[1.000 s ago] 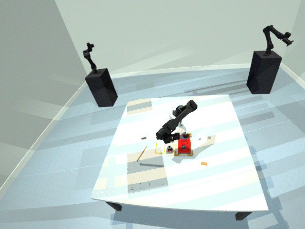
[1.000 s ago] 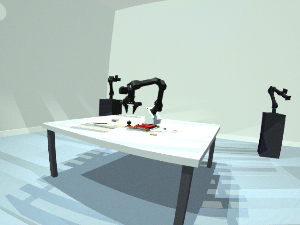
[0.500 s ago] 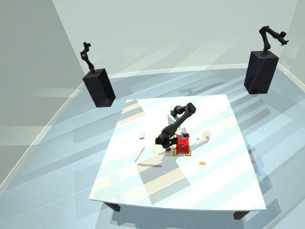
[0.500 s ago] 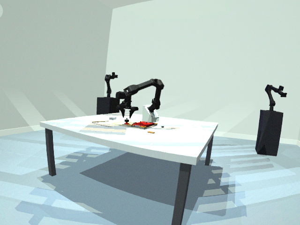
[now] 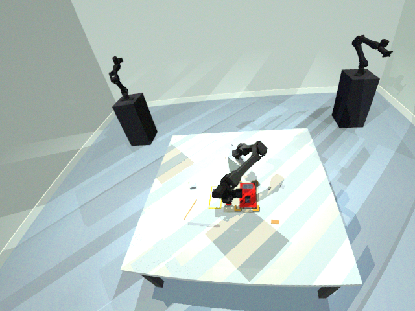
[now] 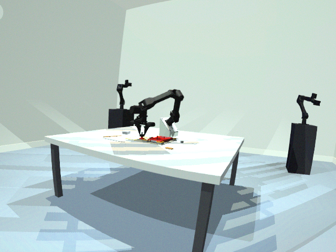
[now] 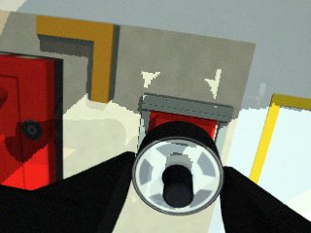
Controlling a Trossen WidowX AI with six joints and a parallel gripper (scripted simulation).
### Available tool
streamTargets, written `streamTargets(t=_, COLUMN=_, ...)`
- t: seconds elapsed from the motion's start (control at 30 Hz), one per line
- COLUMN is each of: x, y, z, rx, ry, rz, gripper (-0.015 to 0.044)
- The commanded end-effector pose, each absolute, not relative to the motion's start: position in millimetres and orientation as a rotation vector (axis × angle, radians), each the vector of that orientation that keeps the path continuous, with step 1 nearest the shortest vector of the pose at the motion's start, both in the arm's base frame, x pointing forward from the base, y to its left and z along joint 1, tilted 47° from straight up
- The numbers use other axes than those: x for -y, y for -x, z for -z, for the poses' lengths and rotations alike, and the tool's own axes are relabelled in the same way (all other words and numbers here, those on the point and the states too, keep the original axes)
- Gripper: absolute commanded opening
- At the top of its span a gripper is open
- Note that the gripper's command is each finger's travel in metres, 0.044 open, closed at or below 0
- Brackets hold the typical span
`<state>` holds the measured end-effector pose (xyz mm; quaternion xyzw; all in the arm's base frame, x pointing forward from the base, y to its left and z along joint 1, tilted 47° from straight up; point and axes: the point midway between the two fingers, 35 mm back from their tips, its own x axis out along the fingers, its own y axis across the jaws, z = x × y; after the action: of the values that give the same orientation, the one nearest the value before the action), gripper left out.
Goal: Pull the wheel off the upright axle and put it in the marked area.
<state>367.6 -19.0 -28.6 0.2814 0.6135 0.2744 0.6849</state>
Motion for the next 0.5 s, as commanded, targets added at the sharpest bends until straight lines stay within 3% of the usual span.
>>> streamTargets(t=0.0, x=18.5, y=-367.6, z=28.2, rx=-1.375, ry=-0.63, rz=-0.617, gripper=0.0155)
streamTargets(t=0.07, x=18.5, y=-367.6, z=28.2, rx=-1.375, ry=-0.63, rz=-0.617, gripper=0.0142)
streamTargets(t=0.23, x=19.1, y=-367.5, z=27.7, rx=-1.375, ry=-0.63, rz=-0.617, gripper=0.001)
streamTargets(t=0.47, x=20.9, y=-367.4, z=26.2, rx=-1.375, ry=-0.631, rz=-0.617, gripper=0.0)
